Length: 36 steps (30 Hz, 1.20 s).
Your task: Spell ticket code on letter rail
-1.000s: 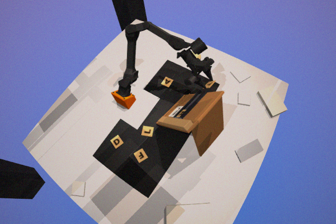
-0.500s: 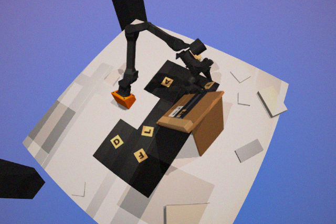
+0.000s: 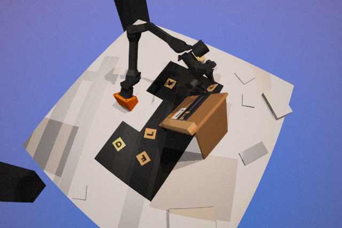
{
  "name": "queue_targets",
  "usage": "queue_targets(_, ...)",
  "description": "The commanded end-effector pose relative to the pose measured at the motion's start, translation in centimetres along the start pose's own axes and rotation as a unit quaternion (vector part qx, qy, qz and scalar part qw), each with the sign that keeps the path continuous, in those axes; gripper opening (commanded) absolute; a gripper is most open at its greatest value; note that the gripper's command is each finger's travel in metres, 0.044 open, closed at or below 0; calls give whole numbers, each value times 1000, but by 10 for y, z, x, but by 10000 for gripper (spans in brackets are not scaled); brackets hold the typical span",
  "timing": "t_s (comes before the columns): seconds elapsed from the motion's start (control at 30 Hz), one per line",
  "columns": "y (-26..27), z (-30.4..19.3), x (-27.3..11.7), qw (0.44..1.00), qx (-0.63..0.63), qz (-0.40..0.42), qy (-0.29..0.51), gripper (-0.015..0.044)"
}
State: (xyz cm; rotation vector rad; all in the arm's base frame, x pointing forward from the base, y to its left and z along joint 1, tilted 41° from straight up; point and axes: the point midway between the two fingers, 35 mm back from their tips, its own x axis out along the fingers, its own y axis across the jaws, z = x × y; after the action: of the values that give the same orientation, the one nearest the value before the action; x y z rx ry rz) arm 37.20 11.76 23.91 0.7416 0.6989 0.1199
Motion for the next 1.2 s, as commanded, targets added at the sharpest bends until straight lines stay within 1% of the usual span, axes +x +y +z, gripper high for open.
queue_targets(0.0, -4, -2, 1, 1000, -3, 0, 3, 0)
queue_targets(1.17, -21, -2, 1, 1000, -3, -1, 3, 0)
